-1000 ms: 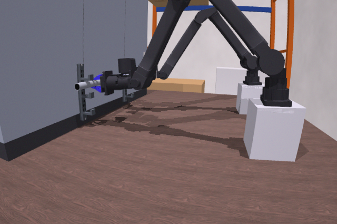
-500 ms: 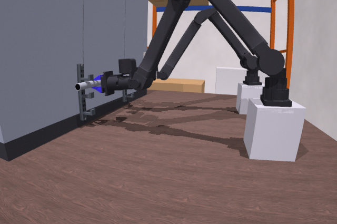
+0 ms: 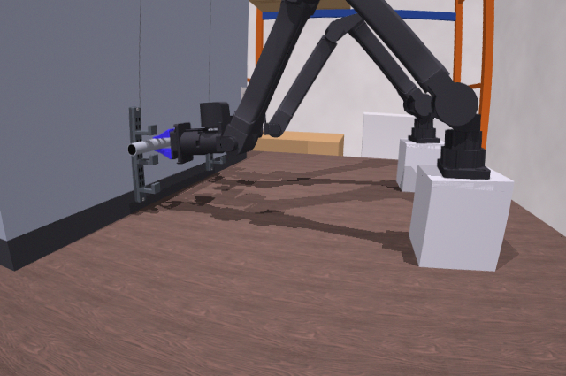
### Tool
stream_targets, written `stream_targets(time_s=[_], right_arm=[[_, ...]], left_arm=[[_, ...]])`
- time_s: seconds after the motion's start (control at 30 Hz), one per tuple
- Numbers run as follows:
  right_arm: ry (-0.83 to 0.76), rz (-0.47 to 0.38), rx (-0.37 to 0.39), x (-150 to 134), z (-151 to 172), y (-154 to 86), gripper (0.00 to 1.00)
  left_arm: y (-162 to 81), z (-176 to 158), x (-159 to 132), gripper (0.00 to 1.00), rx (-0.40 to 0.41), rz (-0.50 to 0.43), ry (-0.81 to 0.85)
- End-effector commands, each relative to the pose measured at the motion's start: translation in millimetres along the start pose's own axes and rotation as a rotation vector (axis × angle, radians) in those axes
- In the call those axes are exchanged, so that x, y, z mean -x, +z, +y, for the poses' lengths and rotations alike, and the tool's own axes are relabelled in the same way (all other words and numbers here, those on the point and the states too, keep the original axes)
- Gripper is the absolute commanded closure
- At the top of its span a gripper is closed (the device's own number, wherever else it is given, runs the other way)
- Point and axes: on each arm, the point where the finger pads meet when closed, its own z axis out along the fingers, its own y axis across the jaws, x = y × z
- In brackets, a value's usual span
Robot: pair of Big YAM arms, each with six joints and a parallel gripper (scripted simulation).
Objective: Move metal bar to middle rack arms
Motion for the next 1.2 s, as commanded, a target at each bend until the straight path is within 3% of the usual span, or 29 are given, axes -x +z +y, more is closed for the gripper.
stream_targets(time_s=[0.0,1.17], right_arm=[[0.025,-0.022,-0.076,10,-25,5,1.0],[0.025,-0.022,-0.076,11,-7,8,1.0]], left_arm=[[4,37,20,1.0,0.096,-0.027,-0.007],[5,23,19,1.0,0.096,-0.027,-0.007]])
